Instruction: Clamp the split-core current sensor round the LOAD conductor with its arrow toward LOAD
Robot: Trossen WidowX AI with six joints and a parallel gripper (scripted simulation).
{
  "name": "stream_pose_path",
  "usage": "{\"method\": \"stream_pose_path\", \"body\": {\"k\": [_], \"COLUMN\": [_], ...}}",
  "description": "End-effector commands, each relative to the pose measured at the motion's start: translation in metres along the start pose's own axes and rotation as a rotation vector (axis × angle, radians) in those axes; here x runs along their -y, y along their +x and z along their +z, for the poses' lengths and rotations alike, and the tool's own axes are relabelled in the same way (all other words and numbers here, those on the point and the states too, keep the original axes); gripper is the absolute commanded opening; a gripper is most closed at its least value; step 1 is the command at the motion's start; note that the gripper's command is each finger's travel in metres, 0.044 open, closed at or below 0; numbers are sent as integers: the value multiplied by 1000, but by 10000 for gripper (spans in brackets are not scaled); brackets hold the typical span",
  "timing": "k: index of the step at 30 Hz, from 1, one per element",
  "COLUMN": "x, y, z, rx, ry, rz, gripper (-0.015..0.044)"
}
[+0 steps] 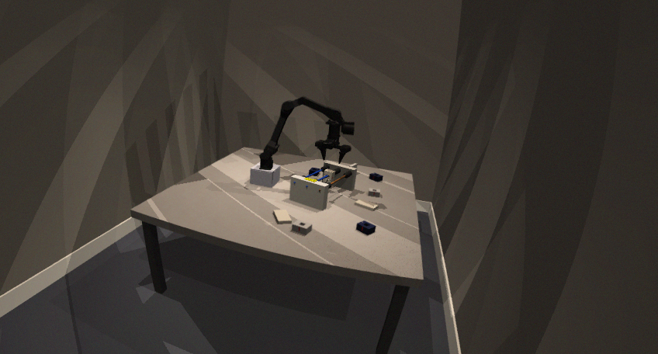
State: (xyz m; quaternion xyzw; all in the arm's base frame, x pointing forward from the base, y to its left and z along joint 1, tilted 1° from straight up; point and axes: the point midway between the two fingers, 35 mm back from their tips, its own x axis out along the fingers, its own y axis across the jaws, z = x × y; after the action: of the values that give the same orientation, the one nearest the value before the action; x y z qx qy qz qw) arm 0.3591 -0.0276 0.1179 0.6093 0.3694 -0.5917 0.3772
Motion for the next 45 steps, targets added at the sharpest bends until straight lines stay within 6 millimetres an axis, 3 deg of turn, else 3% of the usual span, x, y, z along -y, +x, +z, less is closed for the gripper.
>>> {"method": "stream_pose_path", "body": {"k": [1, 42, 45], "x": [4, 4, 5], "y": [-8, -8, -8], "z": [2, 2, 11], "rx": [10, 10, -34], "ry": [4, 4, -103], "rz": [-13, -13, -9], "gripper": [440, 440, 440]}}
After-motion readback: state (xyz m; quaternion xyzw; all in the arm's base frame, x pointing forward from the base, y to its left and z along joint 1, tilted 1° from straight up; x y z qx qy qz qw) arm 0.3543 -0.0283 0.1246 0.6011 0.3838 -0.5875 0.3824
